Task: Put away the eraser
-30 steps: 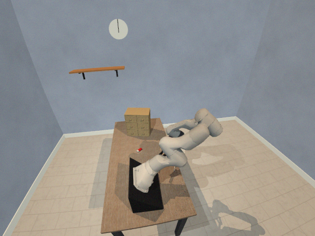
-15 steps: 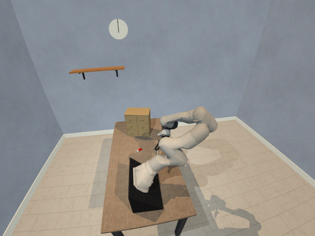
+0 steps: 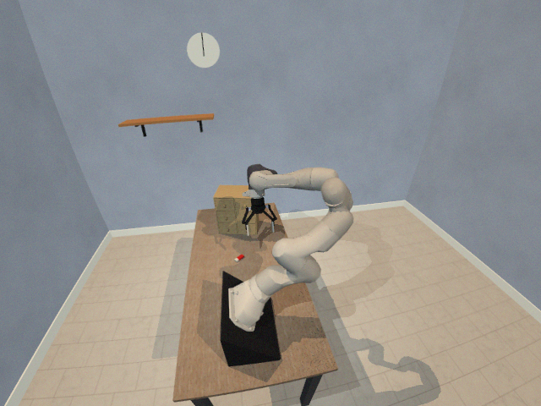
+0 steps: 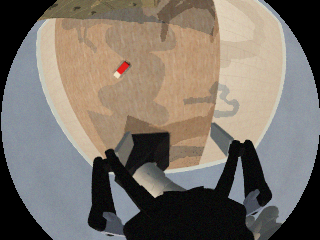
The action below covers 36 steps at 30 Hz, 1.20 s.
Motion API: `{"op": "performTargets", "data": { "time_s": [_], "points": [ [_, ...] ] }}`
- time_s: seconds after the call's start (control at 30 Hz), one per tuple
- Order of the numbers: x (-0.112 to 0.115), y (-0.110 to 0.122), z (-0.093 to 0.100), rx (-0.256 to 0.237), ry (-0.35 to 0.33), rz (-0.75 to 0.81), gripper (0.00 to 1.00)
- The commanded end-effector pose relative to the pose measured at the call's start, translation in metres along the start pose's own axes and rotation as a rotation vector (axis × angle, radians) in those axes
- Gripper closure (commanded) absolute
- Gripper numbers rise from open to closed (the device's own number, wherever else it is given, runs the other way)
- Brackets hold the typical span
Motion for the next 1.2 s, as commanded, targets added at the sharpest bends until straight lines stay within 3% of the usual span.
{"op": "performTargets", "data": {
  "time_s": [0.0,0.03,0.07,0.1,0.17,0.23,0.3,1.17],
  "points": [
    [-0.019,-0.027,0.040,0.042,0.106,-0.067,0.00],
    [-0.021,-0.048,0.068,0.040,0.179,-0.051,0.00],
    [-0.022,-0.049,0.070,0.040,0.179,-0.051,0.00],
    [-0.022,-0.068,0.095,0.035,0.238,-0.037,0.00],
    [-0.022,-0.068,0.095,0.035,0.238,-0.037,0.00],
    [-0.018,-0.096,0.130,0.021,0.318,-0.018,0.00],
    [-0.015,-0.108,0.145,0.013,0.352,-0.009,0.00],
    [-0.015,-0.110,0.148,0.011,0.358,-0.008,0.00]
  ]
}}
Point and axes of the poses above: the point where the finger pads meet when closed, its own z axis back along the fingers, its own y axis across the jaws, x = y × z, the point moved 7 cm from there along z, back along the fingers, and after that the axes turned 5 degrees about z, right-handed, at the moved point
